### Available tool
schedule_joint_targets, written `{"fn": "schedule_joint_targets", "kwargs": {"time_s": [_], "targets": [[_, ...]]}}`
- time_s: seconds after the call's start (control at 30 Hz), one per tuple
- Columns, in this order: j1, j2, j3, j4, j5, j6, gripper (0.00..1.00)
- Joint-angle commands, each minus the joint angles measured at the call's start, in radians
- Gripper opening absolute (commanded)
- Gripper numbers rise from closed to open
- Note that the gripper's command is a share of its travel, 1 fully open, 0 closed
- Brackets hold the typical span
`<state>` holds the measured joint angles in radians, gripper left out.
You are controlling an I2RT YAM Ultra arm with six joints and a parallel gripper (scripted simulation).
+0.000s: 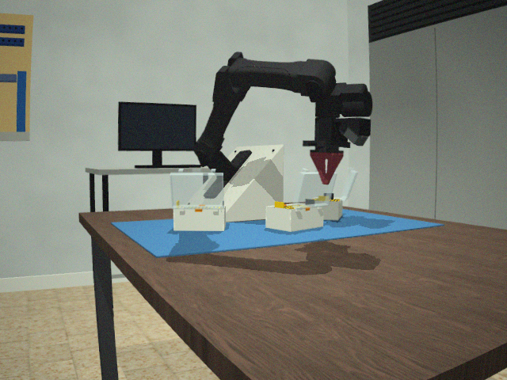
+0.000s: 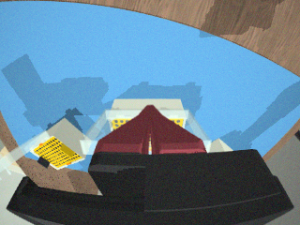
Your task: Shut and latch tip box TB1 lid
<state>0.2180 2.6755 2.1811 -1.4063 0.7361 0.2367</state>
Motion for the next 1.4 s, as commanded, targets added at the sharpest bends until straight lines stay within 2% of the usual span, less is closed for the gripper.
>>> {"fn": "schedule_joint_targets", "kwargs": {"time_s": [0.0, 0.33, 0.4, 0.9, 0.97, 1.37], "targets": [[0.026, -0.028, -0.023, 0.023, -0.001, 0.004, 0.00], [0.033, -0.093, -0.138, 0.065, -0.003, 0.014, 0.00], [0.033, -0.093, -0.138, 0.065, -0.003, 0.014, 0.00], [0.045, -0.180, -0.285, 0.115, -0.007, 0.029, 0.00], [0.045, -0.180, -0.285, 0.115, -0.007, 0.029, 0.00], [0.056, -0.242, -0.388, 0.146, -0.010, 0.043, 0.00]]}}
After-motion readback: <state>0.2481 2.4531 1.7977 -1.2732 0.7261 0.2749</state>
